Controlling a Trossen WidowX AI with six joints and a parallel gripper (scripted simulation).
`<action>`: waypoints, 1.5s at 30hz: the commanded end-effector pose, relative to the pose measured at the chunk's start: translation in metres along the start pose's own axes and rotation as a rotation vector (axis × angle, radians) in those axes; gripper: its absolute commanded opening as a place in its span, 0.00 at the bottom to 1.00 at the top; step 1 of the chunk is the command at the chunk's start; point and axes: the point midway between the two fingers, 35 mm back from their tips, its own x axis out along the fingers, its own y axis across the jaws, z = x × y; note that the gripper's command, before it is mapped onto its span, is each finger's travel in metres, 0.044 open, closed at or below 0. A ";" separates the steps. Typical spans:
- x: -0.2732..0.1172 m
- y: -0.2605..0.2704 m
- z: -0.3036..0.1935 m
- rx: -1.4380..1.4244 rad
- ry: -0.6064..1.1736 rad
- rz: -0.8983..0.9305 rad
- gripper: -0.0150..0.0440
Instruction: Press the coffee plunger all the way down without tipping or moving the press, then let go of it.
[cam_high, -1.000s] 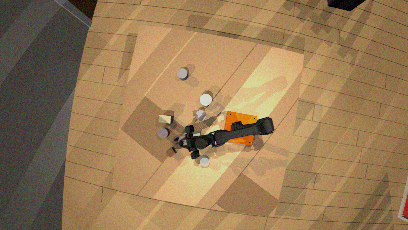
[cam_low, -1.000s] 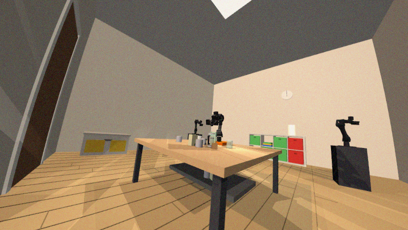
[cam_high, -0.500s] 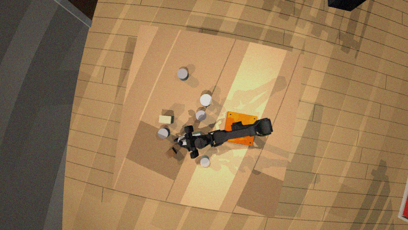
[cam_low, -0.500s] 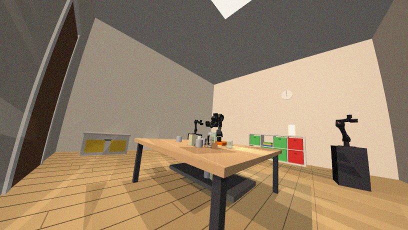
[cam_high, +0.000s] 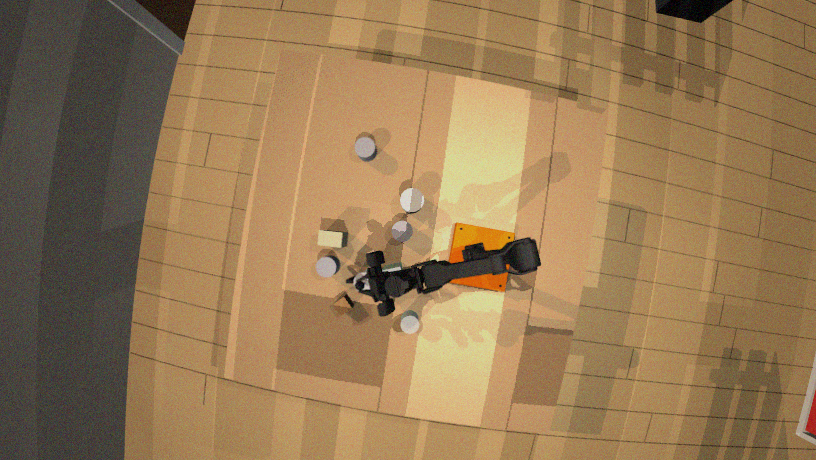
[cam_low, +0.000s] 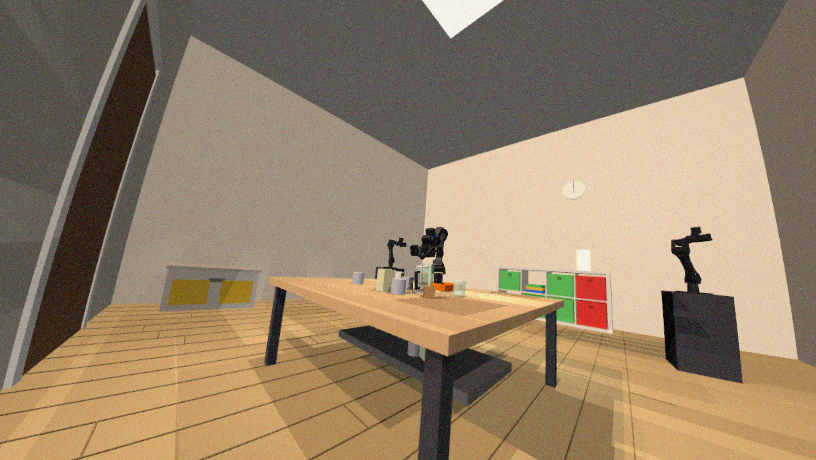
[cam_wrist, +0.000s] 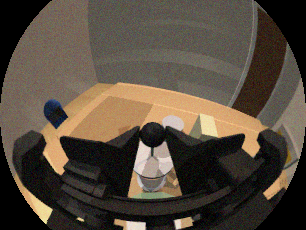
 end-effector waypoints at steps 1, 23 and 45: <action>0.007 0.000 -0.020 -0.010 0.067 0.000 0.46; 0.012 0.000 -0.015 -0.010 0.067 0.000 0.46; 0.014 0.000 -0.012 -0.010 0.066 0.000 0.46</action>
